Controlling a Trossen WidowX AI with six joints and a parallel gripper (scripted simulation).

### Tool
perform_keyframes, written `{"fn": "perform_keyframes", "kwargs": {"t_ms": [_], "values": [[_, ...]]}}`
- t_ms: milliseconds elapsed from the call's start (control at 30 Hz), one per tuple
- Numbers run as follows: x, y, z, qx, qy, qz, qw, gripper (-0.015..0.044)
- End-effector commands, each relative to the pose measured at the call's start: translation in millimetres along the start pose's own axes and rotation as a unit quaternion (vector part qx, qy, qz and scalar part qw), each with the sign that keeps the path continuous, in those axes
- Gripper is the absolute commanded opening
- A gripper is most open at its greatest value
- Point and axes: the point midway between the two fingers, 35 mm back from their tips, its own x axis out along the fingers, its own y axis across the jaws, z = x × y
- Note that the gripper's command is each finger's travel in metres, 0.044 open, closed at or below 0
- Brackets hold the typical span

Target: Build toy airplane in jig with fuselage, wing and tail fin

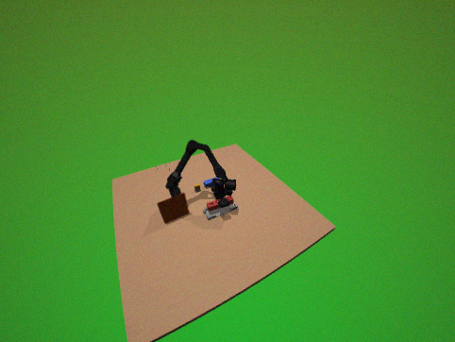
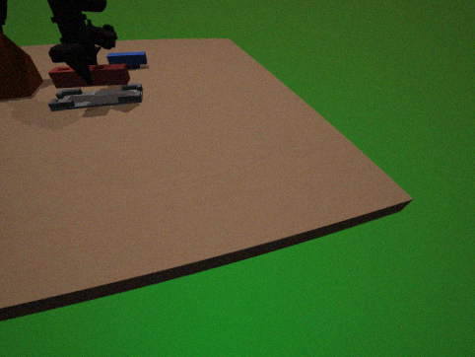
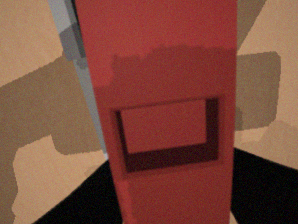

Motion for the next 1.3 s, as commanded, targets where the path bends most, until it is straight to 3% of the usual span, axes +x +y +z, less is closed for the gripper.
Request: {"fn": "perform_keyframes", "kwargs": {"t_ms": [0, 467, 833, 1000, 1267], "values": [[5.9, 0.2, 0.2, 0.002, -0.002, 0.001, 1.0, 0.0195], [24.1, 0.3, -0.5, 0.002, -0.001, 0.002, 1.0, 0.0195], [22.6, 0.2, -0.9, 0.0, 0.001, 0.001, 1.0, 0.0121], [22.6, 0.2, -0.9, 0.0, 0.001, 0.001, 1.0, 0.0], [22.6, 0.2, -0.9, 0.0, 0.001, 0.001, 1.0, 0.021]]}}
